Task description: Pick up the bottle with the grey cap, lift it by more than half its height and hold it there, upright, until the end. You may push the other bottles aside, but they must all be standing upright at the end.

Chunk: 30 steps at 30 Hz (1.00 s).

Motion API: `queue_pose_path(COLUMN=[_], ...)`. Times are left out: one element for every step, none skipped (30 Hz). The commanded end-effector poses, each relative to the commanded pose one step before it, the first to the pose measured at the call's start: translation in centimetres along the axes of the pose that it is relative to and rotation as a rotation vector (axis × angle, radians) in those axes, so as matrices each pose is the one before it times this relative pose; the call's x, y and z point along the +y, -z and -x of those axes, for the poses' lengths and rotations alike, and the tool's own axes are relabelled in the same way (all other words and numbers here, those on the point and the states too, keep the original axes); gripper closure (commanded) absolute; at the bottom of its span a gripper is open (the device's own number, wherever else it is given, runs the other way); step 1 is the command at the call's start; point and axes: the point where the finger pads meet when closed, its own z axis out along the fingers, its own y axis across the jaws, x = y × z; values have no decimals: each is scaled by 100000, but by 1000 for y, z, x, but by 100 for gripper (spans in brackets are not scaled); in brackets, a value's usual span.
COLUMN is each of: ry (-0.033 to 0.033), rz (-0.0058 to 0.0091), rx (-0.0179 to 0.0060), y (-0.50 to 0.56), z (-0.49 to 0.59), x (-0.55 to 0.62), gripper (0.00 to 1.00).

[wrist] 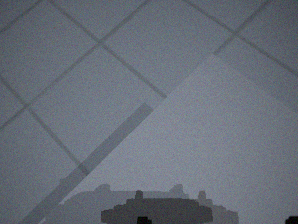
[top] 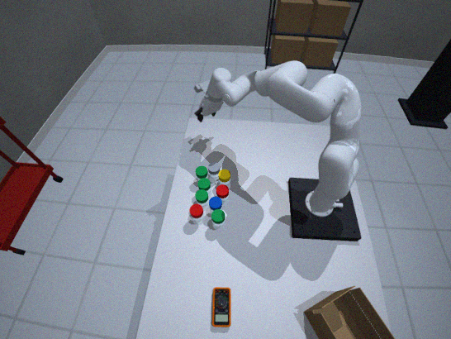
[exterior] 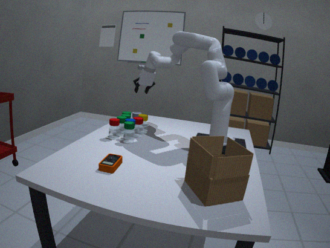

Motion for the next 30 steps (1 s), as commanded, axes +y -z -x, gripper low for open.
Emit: queue_pose_path(ry=[6238,1350,1357,1359,1364,1367,1370,1375,2761,0,0,2756,1394,1398,1402,1405,1411,1413,1418,1421,1425,1429,1430,1432,1432,2868,0,0,2858,1436], rz=[-728,-148,-147,-146,-145,-144,-143,-141,-279,0,0,-340,-135,-134,-132,-131,-129,-128,-126,-125,-124,-122,-121,-117,-117,-227,0,0,-287,-107], rx=[-3049,-733,-731,-731,-729,-729,-728,-727,-1452,0,0,-1466,-724,-723,-723,-723,-722,-722,-722,-722,-721,-721,-721,-718,-718,-1430,0,0,-1444,-711], y=[2024,352,353,351,350,349,347,346,690,0,0,689,337,335,334,331,329,326,324,322,319,316,313,309,306,603,0,0,594,286], z=[1370,317,326,325,331,333,336,341,695,0,0,696,357,361,366,366,374,373,380,382,385,390,389,397,396,806,0,0,806,407], x=[-2310,-473,-466,-468,-465,-464,-463,-460,-912,0,0,-921,-454,-453,-451,-452,-447,-449,-445,-446,-445,-442,-444,-437,-439,-863,0,0,-867,-431], gripper=[21,21,21,21,21,21,21,21,21,21,21,21,21,21,21,21,21,21,21,21,21,21,21,21,21,21,21,21,21,21])
